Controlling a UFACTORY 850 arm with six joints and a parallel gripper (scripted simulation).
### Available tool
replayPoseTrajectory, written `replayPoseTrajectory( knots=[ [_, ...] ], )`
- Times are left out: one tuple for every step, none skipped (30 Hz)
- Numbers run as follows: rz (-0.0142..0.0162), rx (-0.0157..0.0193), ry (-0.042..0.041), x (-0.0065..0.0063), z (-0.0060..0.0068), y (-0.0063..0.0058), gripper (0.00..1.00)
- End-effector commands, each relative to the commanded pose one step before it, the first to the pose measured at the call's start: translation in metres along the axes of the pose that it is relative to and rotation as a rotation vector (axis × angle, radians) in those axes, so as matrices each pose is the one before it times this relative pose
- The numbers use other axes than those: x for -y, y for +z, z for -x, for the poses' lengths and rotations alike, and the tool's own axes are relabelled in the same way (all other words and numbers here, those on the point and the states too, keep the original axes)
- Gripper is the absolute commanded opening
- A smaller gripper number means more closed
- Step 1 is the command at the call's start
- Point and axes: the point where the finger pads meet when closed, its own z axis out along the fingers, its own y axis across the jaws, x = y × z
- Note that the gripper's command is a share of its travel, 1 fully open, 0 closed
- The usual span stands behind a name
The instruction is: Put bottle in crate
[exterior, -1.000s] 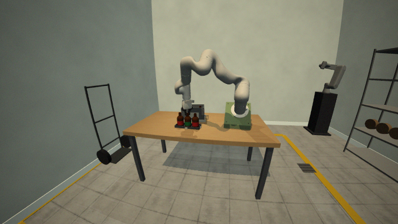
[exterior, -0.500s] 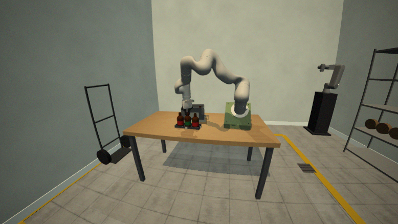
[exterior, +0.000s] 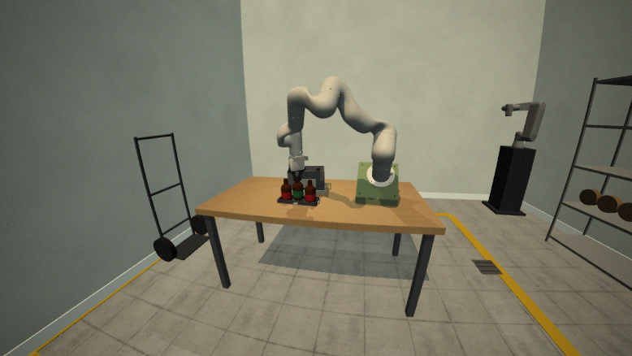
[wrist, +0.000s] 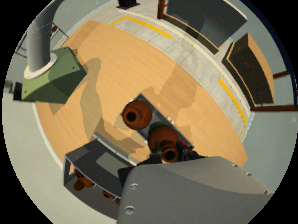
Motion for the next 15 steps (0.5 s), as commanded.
replayPoseTrajectory(
  knots=[
    [0.00095,0.0012,-0.00052,-0.00077,0.00072,-0.00523,0.0],
    [0.00001,0.0,0.0,-0.00006,0.00008,-0.00121,0.0],
    [0.0,0.0,0.0,-0.00006,0.00008,-0.00119,0.0],
    [-0.00001,0.0,0.0,-0.00005,0.00007,-0.00117,0.0],
    [0.0,0.0,0.0,-0.00006,0.00007,-0.00115,0.0],
    [0.0,0.0,0.0,0.0,0.0,0.0,0.0],
    [0.0,0.0,0.0,0.0,0.0,0.0,0.0],
    [0.0,0.0,0.0,-0.00006,0.00007,-0.00112,0.0],
    [0.0,0.0,0.0,-0.00005,0.00007,-0.00108,0.0],
    [-0.00001,0.0,0.0,-0.00005,0.00006,-0.00104,0.0],
    [0.0,0.0,0.0,-0.00005,0.00006,-0.001,0.0],
    [0.00001,0.0,0.0,-0.00005,0.00006,-0.00095,0.0],
    [0.0,0.0,0.0,-0.00004,0.00006,-0.0009,0.0],
    [0.0,0.0,0.0,-0.00004,0.00005,-0.00084,0.0],
    [-0.00001,0.0,0.0,-0.00004,0.00005,-0.00078,0.0]
  ],
)
